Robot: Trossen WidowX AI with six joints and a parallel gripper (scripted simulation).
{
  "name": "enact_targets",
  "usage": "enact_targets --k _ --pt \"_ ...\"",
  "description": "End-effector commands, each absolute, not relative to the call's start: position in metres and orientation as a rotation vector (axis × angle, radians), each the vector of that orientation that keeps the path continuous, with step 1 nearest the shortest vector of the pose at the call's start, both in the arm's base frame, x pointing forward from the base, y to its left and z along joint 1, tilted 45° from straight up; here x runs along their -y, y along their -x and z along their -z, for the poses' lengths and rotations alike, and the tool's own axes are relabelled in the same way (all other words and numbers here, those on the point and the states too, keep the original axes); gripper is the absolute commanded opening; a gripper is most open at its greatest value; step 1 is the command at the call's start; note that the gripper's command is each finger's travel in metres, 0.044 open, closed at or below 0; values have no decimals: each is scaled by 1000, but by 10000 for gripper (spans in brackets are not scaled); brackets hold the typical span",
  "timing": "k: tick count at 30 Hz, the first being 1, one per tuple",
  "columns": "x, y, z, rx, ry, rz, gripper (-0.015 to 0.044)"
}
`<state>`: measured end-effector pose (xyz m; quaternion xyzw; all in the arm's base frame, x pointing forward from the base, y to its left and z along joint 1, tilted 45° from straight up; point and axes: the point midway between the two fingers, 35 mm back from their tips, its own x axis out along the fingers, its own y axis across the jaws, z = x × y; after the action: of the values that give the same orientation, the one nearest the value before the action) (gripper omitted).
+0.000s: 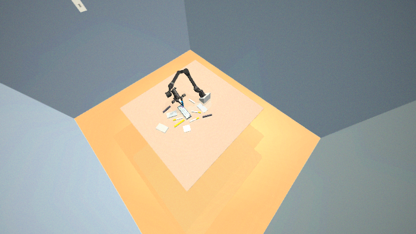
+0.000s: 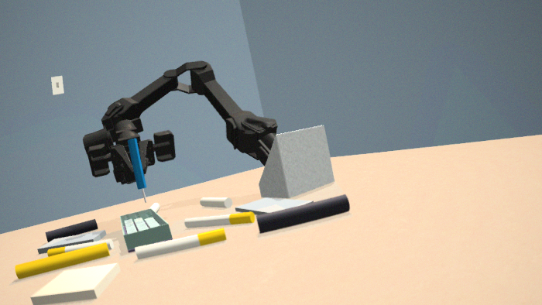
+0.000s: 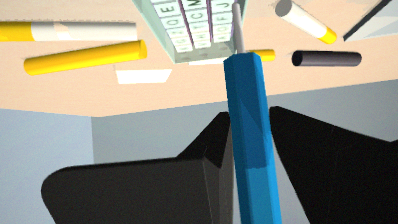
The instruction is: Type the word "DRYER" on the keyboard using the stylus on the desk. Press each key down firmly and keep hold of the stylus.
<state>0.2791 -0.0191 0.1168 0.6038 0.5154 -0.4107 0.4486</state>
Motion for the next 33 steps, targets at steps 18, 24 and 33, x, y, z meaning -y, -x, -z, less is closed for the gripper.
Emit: enact_targets --k 18,24,33 --pt "-20 -327 -88 -1274 -1503 1008 0" --pt "-18 -327 -86 -1274 -1503 1008 0" --pt "-6 -327 -74 -1273 -1502 1008 0"
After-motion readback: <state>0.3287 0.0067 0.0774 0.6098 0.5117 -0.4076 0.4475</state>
